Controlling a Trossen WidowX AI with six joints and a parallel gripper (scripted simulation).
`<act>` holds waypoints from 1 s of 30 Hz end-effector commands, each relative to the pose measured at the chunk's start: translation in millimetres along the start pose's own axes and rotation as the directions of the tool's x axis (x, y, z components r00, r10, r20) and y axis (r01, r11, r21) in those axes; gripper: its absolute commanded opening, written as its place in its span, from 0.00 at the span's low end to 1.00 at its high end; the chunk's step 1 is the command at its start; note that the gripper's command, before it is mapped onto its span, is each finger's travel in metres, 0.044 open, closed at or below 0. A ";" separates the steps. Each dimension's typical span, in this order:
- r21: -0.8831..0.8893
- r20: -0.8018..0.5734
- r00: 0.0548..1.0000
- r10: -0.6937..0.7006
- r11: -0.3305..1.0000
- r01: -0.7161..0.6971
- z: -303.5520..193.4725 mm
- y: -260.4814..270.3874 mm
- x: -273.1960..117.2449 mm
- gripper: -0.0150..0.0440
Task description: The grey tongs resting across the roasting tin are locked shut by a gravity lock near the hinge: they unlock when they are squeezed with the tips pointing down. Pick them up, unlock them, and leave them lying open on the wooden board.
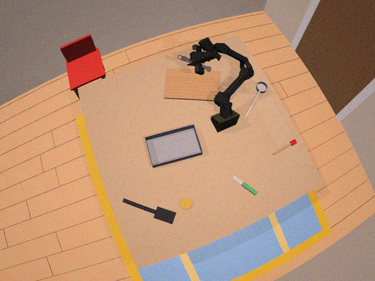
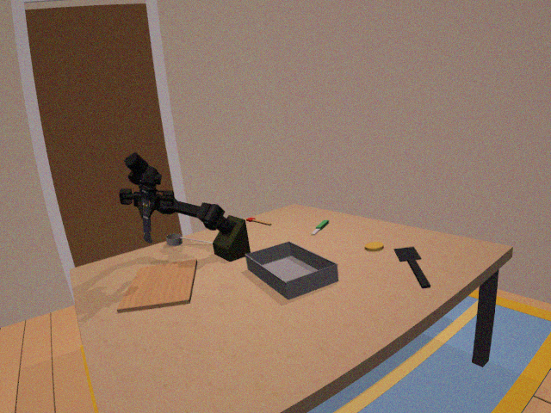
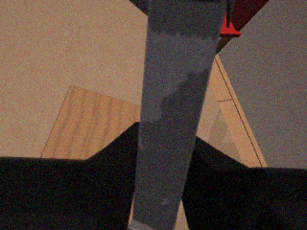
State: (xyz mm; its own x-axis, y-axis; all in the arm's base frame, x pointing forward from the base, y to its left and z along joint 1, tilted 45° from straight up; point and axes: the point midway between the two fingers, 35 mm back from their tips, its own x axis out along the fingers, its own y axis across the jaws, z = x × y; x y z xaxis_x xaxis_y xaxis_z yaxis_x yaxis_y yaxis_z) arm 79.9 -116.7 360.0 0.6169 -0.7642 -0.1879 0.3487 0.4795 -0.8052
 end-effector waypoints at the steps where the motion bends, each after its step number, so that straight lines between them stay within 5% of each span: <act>1: 0.013 0.058 0.998 -0.010 1.000 0.009 -2.7 -2.4 -3.0 0.00; 30: 0.138 0.332 0.943 -0.001 0.989 -0.047 -28.8 -1.2 7.3 0.00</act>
State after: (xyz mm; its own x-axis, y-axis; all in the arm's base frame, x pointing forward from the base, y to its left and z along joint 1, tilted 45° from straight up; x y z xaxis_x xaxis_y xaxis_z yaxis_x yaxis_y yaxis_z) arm 63.1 -132.6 346.5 0.8046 -0.5938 0.0017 0.4128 0.5573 -0.7204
